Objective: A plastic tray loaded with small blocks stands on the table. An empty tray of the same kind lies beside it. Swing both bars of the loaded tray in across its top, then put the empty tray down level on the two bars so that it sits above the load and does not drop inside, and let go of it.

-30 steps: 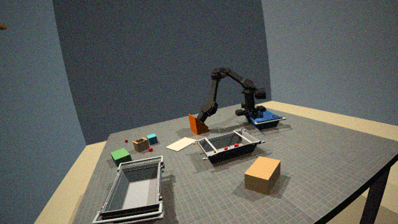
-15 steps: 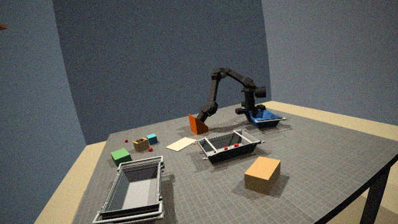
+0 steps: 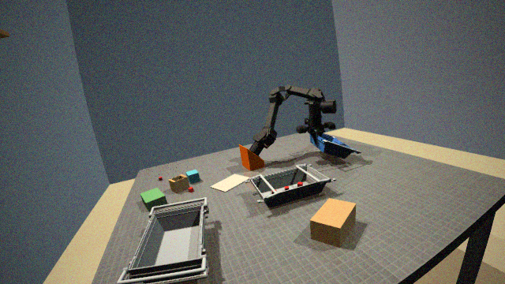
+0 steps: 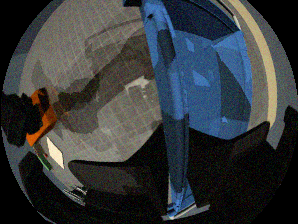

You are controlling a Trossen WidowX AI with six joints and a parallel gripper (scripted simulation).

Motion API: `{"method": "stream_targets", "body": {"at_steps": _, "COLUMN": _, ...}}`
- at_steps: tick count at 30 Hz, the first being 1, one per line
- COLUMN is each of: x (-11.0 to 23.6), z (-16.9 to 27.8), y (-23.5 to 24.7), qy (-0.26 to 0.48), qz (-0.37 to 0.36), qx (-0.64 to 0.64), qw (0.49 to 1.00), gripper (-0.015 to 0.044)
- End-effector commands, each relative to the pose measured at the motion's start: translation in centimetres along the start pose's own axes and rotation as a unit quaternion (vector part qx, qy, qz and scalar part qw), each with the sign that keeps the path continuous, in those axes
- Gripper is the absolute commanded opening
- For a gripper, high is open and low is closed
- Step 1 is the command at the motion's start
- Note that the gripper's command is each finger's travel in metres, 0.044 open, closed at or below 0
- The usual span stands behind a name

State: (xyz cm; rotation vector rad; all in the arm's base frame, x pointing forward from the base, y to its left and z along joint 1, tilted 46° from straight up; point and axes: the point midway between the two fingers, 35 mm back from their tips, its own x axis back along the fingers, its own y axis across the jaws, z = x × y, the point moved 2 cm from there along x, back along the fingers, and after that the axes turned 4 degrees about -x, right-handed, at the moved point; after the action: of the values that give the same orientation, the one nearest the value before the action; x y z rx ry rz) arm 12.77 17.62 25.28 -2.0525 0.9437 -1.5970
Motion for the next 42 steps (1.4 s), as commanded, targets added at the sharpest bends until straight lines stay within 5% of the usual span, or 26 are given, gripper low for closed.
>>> {"method": "stream_targets", "body": {"at_steps": 1, "x": 1.2, "z": -0.2, "y": -0.4, "qy": 0.001, "qz": 0.011, "qx": 0.006, "qw": 1.000, "gripper": 0.0000}}
{"method": "stream_targets", "body": {"at_steps": 14, "x": 4.7, "z": -0.2, "y": -0.4, "qy": 0.001, "qz": 0.010, "qx": 0.005, "qw": 1.000, "gripper": 0.0000}}
{"method": "stream_targets", "body": {"at_steps": 42, "x": 4.8, "z": 0.4, "y": -0.4, "qy": 0.003, "qz": 0.008, "qx": -0.004, "qw": 1.000, "gripper": 0.0000}}
